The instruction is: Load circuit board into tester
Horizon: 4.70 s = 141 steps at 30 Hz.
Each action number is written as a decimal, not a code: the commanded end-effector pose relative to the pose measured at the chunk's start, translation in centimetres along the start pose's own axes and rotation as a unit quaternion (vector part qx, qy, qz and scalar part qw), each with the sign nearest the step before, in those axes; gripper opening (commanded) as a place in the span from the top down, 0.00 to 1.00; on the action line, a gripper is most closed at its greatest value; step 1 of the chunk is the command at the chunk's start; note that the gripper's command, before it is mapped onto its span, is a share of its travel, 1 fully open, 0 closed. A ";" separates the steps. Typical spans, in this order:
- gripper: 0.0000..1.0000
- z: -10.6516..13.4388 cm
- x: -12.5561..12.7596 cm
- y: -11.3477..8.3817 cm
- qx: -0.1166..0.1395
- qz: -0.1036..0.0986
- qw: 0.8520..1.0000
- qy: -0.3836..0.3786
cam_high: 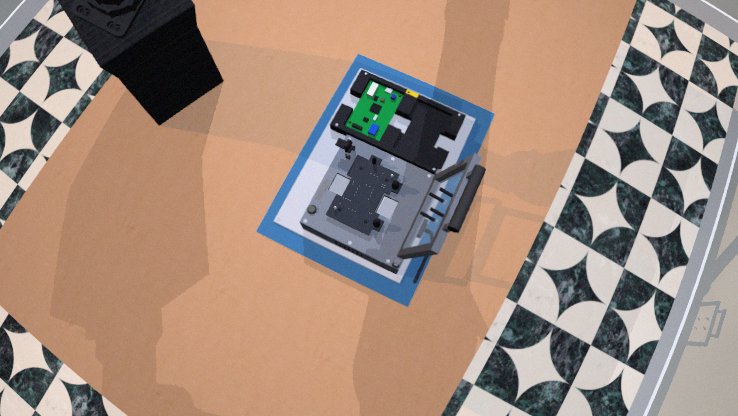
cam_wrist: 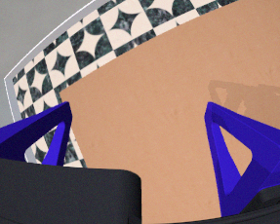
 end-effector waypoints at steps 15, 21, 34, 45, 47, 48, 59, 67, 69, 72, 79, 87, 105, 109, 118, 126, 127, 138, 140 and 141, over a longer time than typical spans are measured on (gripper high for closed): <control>0.00 -3.0 -5.5 -4.0 -0.011 0.017 1.000 -0.007; 0.00 -2.7 -7.3 -4.8 -0.004 0.023 1.000 -0.015; 0.00 -1.7 -11.9 -7.1 0.013 0.037 0.999 -0.035; 0.00 -0.3 -16.3 -9.6 0.032 0.050 0.997 -0.055; 0.00 0.0 -17.1 -10.0 0.036 0.052 0.996 -0.058; 0.00 0.2 -17.5 -10.3 0.038 0.053 0.996 -0.060; 0.00 2.5 -22.4 -13.6 0.062 0.065 0.992 -0.084; 0.00 4.8 -26.0 -16.4 0.083 0.073 0.988 -0.103; 0.00 5.5 -26.9 -17.2 0.089 0.075 0.987 -0.109; 0.00 6.7 -28.3 -18.4 0.098 0.078 0.985 -0.117; 0.00 9.9 -31.6 -21.7 0.123 0.083 0.979 -0.138; 0.00 14.5 -34.9 -25.8 0.155 0.085 0.971 -0.164; 0.00 29.7 -39.3 -37.3 0.248 0.068 0.938 -0.233; 0.00 34.2 -39.0 -40.2 0.272 0.057 0.927 -0.251; 0.00 40.8 -37.6 -43.9 0.307 0.035 0.910 -0.276; 0.00 40.8 -37.8 -43.8 0.306 0.036 0.909 -0.281; 0.08 40.6 -37.9 -43.8 0.306 0.037 0.909 -0.282; 0.08 39.9 -38.3 -43.6 0.301 0.042 0.910 -0.281; 0.08 39.8 -38.3 -43.7 0.300 0.044 0.911 -0.281; 0.08 39.7 -38.3 -43.7 0.299 0.045 0.911 -0.280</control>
Point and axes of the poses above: the point where the finger pads meet when closed, its own y axis out along the fingers, its own x axis across the jaws, z = x × y, the point moved 3 cm from there along -y, back along the fingers, and after that the axes turned 13 degrees about -y, right-handed, at the moved point
